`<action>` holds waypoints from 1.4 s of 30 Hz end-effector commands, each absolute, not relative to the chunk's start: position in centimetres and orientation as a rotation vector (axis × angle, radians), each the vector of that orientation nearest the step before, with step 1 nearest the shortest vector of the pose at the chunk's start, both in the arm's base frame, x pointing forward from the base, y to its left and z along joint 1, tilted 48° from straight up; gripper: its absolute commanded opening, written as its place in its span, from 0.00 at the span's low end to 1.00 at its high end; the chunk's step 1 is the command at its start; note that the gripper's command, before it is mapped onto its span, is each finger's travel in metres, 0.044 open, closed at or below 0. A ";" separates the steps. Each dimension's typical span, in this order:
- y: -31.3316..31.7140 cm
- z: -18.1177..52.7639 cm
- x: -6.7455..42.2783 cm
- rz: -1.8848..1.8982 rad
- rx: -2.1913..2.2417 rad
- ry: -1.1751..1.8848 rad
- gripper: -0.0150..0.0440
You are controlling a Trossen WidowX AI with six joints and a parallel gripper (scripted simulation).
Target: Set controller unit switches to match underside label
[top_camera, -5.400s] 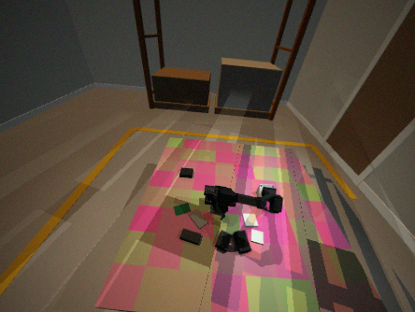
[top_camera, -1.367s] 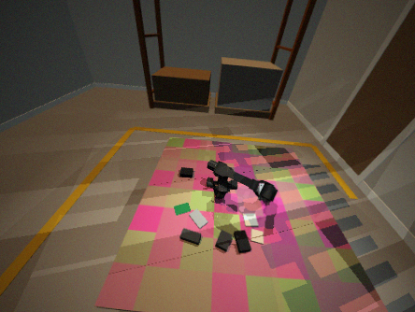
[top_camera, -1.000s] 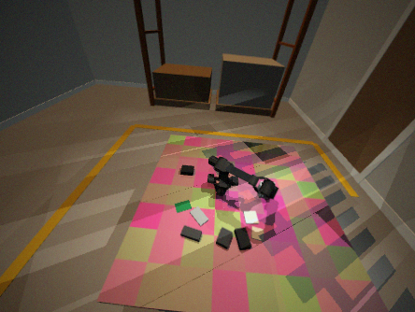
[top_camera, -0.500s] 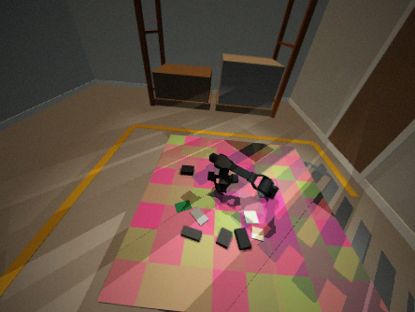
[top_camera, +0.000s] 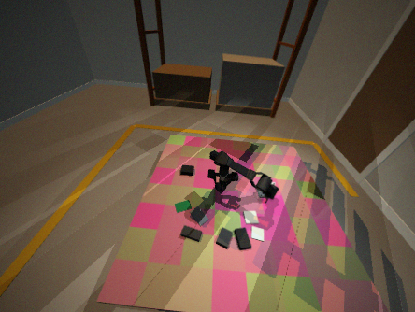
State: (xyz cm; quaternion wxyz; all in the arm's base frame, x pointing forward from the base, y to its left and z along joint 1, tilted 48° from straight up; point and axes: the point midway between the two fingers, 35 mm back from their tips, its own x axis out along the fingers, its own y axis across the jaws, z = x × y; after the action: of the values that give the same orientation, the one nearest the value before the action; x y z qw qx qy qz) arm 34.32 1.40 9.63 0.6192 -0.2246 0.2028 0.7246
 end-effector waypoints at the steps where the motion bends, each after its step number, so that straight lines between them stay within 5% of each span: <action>1: 1.0 9.2 34.4 1.671 -0.524 0.465 0.83; 42: -1.7 7.4 34.7 1.655 -0.535 0.467 0.83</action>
State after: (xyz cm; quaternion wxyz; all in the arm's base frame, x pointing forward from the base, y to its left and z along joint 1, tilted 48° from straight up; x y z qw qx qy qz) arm 34.79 -1.50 7.98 0.6266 -0.2322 0.2018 0.7160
